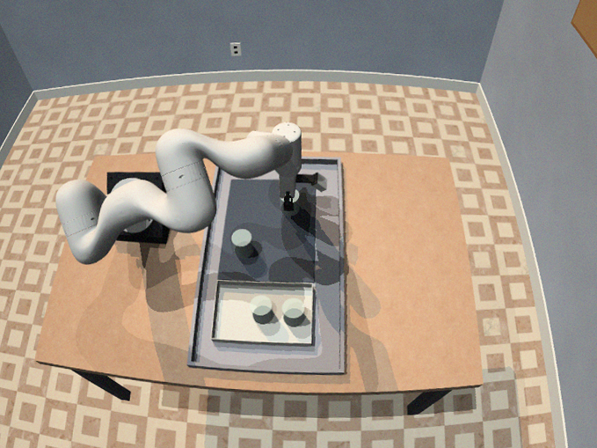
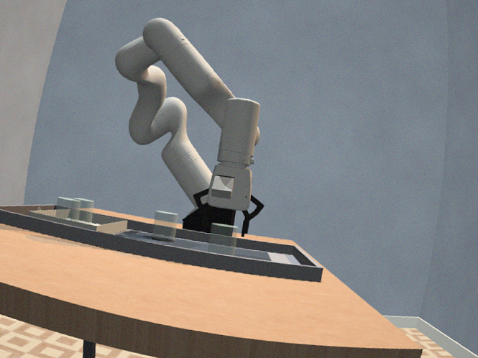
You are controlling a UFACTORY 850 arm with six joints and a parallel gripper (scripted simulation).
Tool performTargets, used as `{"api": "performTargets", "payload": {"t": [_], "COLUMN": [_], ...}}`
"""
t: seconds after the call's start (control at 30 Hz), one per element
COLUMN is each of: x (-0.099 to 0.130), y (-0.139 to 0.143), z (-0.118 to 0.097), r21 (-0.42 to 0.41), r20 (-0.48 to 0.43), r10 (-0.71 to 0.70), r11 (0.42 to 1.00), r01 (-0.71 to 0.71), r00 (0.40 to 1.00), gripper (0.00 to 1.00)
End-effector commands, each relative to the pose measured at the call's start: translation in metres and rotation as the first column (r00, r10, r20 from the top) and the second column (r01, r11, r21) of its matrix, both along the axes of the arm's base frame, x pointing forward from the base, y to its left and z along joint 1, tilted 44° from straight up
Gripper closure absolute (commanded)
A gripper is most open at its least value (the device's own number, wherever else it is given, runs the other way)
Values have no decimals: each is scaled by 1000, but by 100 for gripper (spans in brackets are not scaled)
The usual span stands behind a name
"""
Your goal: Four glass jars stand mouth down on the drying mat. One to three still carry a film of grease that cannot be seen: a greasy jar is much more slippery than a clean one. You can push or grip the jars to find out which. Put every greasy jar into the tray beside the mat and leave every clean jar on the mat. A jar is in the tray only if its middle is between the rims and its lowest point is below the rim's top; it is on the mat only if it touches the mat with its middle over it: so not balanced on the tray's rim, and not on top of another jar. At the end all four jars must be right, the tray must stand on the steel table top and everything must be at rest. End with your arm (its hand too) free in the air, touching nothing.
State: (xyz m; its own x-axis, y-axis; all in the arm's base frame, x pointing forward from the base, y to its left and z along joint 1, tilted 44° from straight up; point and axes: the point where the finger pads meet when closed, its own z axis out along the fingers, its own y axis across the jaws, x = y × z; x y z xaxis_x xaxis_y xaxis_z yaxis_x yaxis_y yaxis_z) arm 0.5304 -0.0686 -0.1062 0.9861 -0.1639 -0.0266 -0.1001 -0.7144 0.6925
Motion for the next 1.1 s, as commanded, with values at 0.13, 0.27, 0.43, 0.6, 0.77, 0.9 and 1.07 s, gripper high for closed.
{"api": "performTargets", "payload": {"t": [0.13, 0.27, 0.43, 0.6, 0.77, 0.9, 1.07], "x": [-1, -1, -1, -1, -1, -1, -1], "y": [-8, -10, -10, -10, -10, -10, -10], "z": [-9, -10, -10, -10, -10, -10, -10], "r21": [0, 0, 0, 0, 0, 0, 0], "r20": [2, 2, 2, 2, 2, 2, 2], "r10": [1, 1, 1, 1, 1, 1, 1], "r11": [1000, 1000, 1000, 1000, 1000, 1000, 1000], "r01": [-1, -1, -1, -1, -1, -1, -1], "r00": [1000, 1000, 1000, 1000, 1000, 1000, 1000], "gripper": [0, 0, 9, 9, 9, 12, 12]}}
